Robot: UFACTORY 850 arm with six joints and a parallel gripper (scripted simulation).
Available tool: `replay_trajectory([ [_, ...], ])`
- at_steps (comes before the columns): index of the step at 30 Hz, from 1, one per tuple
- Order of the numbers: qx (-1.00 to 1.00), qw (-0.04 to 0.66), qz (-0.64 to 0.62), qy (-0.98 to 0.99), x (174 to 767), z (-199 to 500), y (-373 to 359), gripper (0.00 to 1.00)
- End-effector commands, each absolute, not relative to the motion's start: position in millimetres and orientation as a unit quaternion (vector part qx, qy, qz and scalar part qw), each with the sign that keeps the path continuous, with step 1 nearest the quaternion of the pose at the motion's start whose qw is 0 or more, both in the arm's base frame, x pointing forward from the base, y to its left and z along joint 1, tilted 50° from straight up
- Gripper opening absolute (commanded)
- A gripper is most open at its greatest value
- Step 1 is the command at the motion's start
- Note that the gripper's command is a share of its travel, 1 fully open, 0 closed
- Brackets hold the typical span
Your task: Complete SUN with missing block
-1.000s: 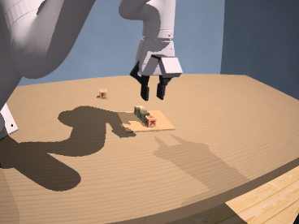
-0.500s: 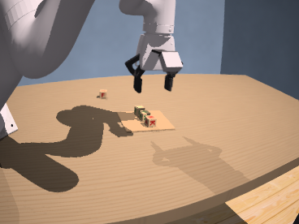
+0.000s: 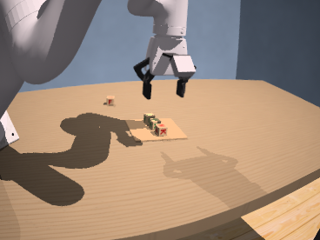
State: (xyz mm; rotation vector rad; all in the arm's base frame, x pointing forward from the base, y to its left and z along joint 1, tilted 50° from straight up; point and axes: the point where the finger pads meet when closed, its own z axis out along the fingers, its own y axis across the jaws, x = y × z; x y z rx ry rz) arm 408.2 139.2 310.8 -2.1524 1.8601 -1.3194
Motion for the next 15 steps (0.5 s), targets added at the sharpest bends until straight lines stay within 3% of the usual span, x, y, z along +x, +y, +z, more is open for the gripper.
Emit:
replay_trajectory([
  [1, -0.686, 0.003, -0.421, 0.593, 408, 312, 140, 1.0],
  [15, -0.686, 0.003, -0.421, 0.593, 386, 336, 159, 1.0],
])
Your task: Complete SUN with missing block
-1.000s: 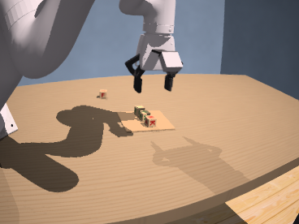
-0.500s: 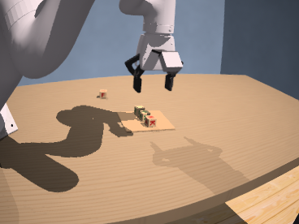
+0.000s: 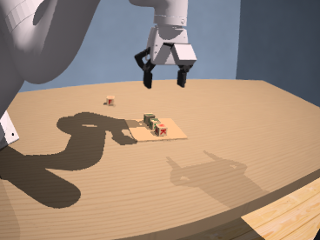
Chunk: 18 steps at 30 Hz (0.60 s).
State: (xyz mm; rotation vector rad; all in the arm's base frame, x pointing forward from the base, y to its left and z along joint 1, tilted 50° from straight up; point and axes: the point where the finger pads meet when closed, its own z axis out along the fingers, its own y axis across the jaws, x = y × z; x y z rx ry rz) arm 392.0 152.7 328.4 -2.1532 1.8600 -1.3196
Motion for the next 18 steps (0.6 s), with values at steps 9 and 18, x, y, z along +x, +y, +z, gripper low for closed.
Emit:
replay_trajectory([
  [9, -0.686, 0.003, -0.421, 0.593, 363, 361, 178, 1.0],
  [18, -0.686, 0.003, -0.421, 0.593, 360, 365, 181, 1.0],
])
